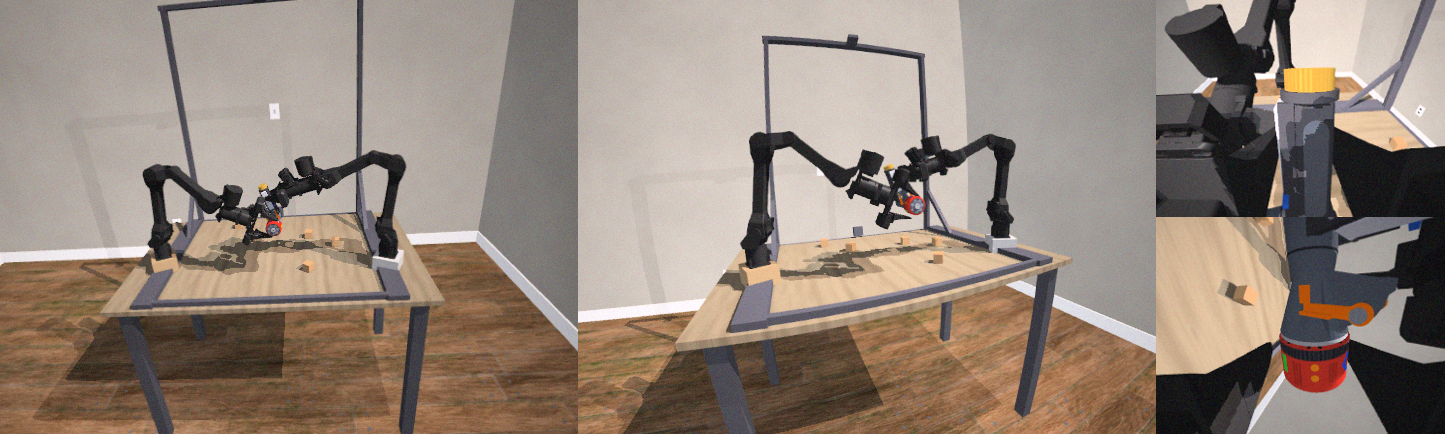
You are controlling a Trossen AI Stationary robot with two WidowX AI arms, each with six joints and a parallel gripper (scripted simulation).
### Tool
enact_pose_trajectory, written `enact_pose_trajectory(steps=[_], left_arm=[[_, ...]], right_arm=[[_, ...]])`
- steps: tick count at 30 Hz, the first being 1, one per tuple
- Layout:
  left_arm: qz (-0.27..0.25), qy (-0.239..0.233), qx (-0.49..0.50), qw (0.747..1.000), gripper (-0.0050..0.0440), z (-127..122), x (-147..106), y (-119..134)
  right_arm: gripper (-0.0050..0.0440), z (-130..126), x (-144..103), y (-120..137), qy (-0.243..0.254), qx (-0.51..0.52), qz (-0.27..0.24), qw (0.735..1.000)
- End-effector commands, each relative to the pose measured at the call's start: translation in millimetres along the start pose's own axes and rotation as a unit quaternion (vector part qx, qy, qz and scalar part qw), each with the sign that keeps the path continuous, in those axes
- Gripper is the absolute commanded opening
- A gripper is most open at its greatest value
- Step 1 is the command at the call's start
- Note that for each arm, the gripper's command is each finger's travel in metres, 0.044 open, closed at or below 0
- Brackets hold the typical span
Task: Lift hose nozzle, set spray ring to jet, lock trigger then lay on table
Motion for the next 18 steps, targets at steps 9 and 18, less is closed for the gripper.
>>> enact_pose_trajectory(steps=[9,18], left_arm=[[-0.024,0.002,0.001,1.000,0.0170,-1.8,-5.5,-17.7],[-0.024,0.002,0.001,1.000,0.0170,-1.8,-5.5,-17.7]], right_arm=[[0.0408,-10.4,-3.1,1.8,0.010,-0.002,0.004,1.000],[0.0408,-10.4,-6.5,1.8,0.009,-0.002,0.004,1.000]])
Point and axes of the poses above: on each arm, the point midway between the two fingers, 35 mm back from their tips, its own x axis out along the fingers, its own z axis across the jaws, y = z × x, the point moved 1 cm from there along -x, back along the fingers, and after that the axes turned 7 degrees about -x, right-handed, at the moved point
